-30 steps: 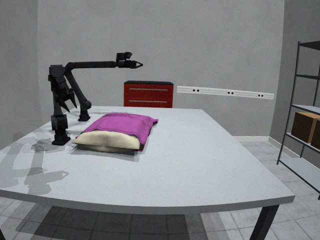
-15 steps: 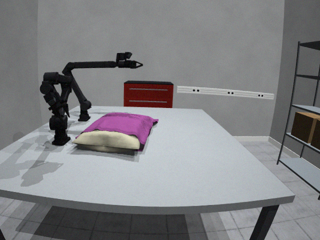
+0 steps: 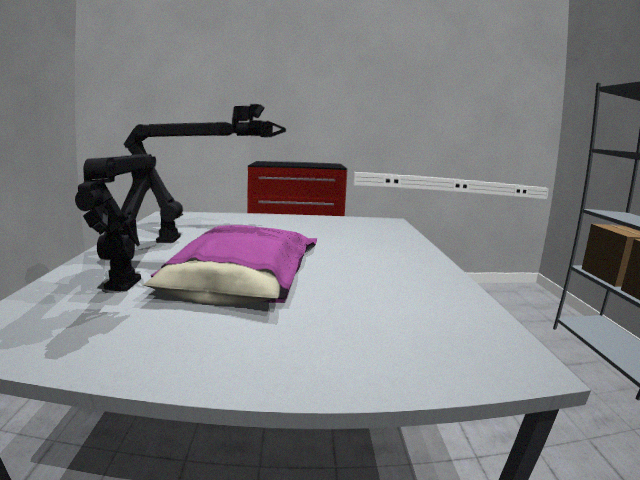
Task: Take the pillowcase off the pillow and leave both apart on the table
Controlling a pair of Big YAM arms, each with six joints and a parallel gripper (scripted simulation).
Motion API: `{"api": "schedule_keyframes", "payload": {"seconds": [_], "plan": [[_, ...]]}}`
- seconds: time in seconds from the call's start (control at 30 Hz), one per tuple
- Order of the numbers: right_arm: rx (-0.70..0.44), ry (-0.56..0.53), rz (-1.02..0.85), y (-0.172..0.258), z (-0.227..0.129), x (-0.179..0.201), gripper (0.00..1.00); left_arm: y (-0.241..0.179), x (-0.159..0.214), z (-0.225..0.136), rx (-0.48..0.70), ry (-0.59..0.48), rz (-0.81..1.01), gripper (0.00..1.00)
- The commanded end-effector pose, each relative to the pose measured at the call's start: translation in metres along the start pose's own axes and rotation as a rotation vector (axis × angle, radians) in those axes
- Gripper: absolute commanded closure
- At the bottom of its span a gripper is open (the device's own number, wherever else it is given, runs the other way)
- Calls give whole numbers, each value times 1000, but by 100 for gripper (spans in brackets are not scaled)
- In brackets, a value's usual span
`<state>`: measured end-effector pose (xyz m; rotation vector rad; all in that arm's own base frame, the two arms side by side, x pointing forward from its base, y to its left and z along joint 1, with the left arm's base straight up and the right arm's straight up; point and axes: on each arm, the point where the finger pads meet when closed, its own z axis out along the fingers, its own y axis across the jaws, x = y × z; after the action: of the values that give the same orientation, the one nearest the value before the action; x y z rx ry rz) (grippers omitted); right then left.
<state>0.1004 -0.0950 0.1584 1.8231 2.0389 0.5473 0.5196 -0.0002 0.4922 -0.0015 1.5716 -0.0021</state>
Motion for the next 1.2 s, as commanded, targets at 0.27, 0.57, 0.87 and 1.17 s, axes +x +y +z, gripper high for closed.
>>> {"api": "schedule_keyframes", "payload": {"seconds": [0.27, 0.57, 0.87, 1.17], "plan": [[-2, -27, -27, 5, 12, -5, 56, -6, -14, -5, 9, -30, 6, 0], [-3, -28, -25, 5, 22, -5, 56, -6, -14, -5, 9, -30, 6, 0], [-5, -29, -25, 6, 35, -5, 56, -6, -14, -5, 9, -30, 6, 0], [-5, -26, -23, 6, 46, -5, 56, -6, -14, -5, 9, -30, 6, 0]]}}
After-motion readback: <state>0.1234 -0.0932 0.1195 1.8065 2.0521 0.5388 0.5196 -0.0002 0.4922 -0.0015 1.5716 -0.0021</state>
